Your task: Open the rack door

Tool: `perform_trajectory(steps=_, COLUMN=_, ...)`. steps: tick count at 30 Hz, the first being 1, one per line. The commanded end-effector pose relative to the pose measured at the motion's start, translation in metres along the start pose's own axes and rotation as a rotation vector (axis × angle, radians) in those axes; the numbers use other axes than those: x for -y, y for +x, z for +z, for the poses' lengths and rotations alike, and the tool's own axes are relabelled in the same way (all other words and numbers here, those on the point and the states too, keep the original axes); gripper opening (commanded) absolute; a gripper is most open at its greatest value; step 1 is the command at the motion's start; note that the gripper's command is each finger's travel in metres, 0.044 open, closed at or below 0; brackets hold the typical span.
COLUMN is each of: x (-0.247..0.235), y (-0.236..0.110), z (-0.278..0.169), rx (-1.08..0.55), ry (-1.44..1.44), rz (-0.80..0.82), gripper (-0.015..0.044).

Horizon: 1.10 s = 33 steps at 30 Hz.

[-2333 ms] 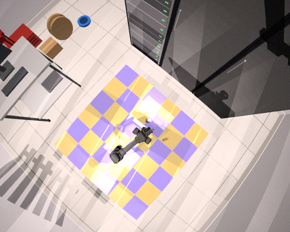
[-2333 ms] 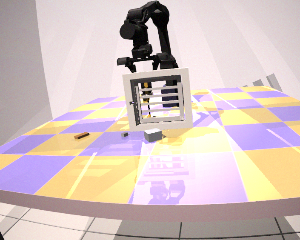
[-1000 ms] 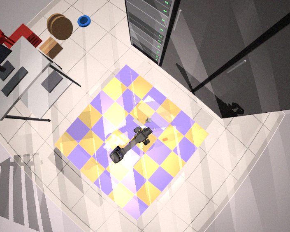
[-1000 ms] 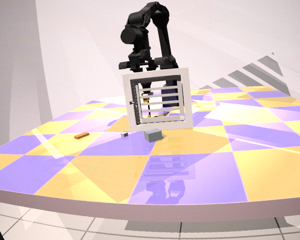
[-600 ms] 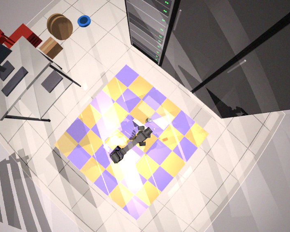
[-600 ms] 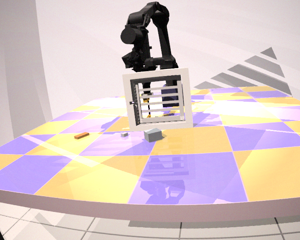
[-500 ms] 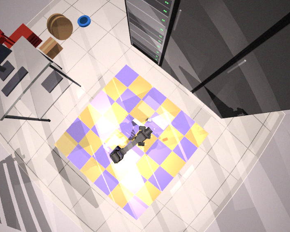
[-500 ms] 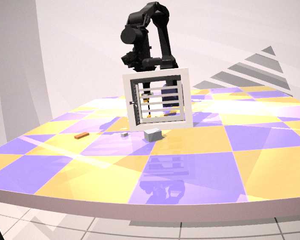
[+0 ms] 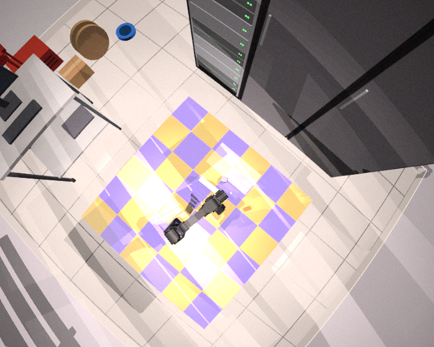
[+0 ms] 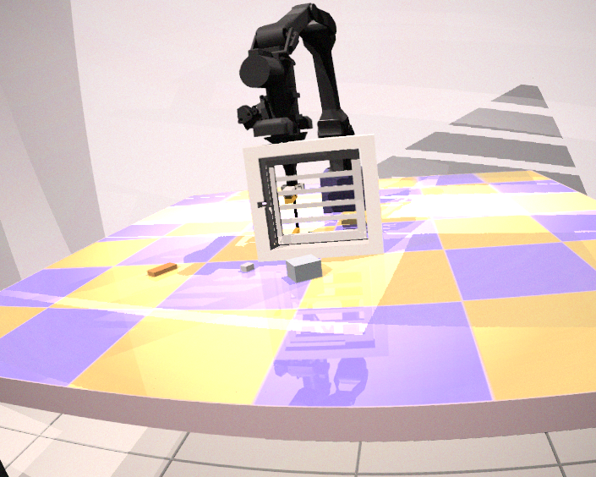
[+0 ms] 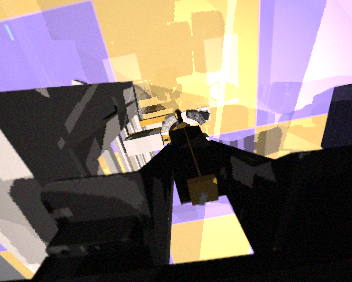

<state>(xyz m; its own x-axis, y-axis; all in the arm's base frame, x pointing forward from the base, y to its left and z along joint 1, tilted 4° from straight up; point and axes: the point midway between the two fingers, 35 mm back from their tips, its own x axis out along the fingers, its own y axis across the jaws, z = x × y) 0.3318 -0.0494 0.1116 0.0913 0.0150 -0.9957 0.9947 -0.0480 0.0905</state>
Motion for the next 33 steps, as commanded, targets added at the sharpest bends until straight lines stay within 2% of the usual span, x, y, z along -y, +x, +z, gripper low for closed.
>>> perform_trajectory(steps=1, x=-0.0004, y=0.0012, z=-0.0002, rx=-0.003, ry=0.200, rz=-0.001, gripper=0.0025)
perform_trajectory(steps=13, x=-0.0004, y=0.0012, z=-0.0002, rx=-0.003, ry=0.232, rz=-0.001, gripper=0.0025)
perform_trajectory(steps=23, x=-0.0004, y=0.0012, z=-0.0002, rx=-0.003, ry=0.232, rz=-0.001, gripper=0.0288)
perform_trajectory(steps=26, x=-0.0004, y=0.0012, z=-0.0002, rx=-0.003, ry=0.199, rz=-0.001, gripper=0.0297)
perform_trajectory(steps=33, x=-0.0004, y=0.0012, z=-0.0002, rx=-0.003, ry=-0.139, rz=-0.001, gripper=0.0297)
